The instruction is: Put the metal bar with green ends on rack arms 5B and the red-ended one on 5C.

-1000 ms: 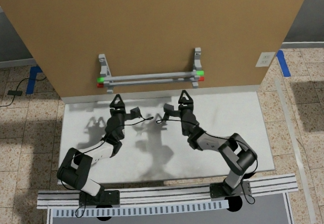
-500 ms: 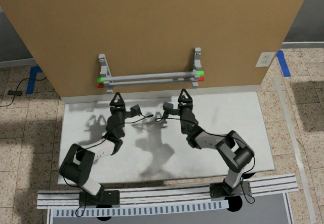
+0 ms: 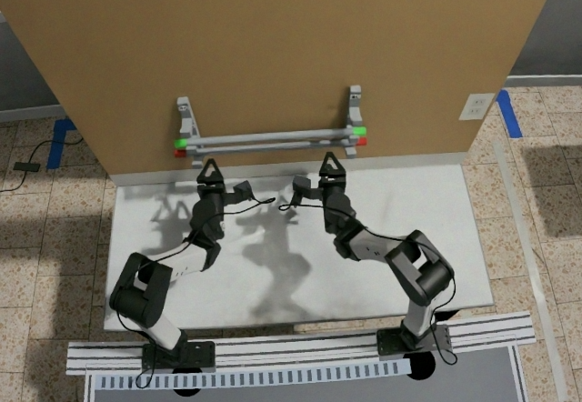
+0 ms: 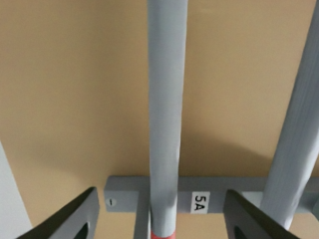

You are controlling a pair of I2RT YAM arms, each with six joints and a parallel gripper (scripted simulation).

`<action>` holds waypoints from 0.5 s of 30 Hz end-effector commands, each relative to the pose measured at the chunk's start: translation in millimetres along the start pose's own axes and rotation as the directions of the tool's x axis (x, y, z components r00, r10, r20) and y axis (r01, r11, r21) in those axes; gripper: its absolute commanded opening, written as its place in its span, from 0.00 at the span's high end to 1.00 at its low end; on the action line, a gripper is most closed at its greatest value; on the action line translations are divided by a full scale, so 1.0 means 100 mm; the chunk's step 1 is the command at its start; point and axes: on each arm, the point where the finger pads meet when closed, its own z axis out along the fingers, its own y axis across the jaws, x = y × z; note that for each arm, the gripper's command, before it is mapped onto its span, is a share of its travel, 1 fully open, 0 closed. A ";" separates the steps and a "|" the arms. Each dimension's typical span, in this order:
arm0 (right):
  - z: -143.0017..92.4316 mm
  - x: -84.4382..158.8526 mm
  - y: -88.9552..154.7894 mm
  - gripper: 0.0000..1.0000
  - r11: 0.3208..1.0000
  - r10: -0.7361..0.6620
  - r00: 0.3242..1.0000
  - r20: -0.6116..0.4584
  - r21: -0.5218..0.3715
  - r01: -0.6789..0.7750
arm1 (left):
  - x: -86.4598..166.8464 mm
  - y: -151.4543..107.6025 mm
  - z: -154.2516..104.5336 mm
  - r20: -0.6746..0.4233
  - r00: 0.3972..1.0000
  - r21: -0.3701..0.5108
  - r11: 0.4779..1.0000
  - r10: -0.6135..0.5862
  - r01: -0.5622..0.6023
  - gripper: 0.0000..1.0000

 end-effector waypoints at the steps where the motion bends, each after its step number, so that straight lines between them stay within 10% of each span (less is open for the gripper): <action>1: 0.10 -0.01 0.02 0.36 1.000 -0.009 1.000 0.003 -0.007 0.009 | -0.05 0.06 0.07 0.016 1.000 -0.014 1.000 -0.012 0.012 0.36; 15: 0.27 -0.01 0.06 0.36 1.000 -0.009 1.000 0.003 -0.007 0.009 | -0.05 0.03 0.24 0.016 1.000 -0.014 1.000 -0.012 0.012 0.36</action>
